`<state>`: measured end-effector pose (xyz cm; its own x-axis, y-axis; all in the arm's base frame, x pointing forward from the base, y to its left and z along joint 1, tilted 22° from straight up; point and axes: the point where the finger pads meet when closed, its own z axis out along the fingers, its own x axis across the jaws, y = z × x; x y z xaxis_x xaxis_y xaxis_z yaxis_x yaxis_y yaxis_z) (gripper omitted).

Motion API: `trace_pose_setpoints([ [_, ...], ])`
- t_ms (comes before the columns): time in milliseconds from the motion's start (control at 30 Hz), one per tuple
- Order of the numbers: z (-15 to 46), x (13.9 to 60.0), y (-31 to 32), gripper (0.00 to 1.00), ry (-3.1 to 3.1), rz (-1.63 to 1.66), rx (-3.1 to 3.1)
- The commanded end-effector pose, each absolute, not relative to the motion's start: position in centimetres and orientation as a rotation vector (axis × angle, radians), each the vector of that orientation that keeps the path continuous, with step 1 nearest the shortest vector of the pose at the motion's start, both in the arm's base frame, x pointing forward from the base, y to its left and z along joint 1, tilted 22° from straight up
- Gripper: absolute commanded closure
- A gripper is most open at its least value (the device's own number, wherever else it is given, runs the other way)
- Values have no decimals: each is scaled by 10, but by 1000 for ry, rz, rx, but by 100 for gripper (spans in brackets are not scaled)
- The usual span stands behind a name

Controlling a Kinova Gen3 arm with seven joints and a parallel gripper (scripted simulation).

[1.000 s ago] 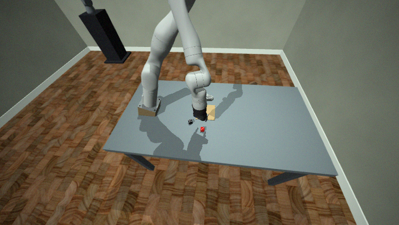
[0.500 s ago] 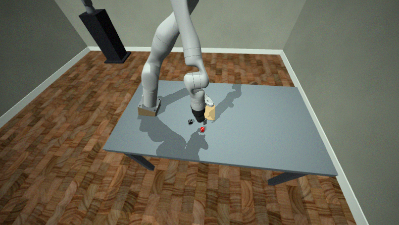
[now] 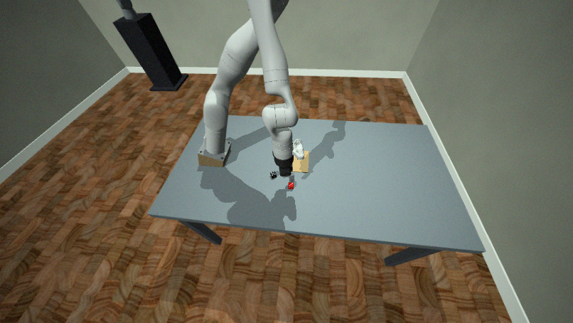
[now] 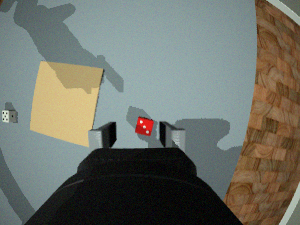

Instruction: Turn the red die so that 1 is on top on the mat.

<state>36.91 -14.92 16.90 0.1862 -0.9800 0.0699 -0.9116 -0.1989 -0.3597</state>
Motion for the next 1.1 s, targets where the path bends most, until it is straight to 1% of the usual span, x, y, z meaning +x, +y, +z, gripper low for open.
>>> trace_pose_setpoints([
  [0, 167, 368, -152, 0, 1894, -412, -2155],
  [333, 166, 368, -157, 0, 2025, -398, -2014],
  [967, 166, 367, -159, 0, 2066, -393, -1966],
  [1000, 166, 367, -159, 21, 2066, -393, -1966],
  [1067, 166, 367, -159, 21, 2066, -393, -1966],
])
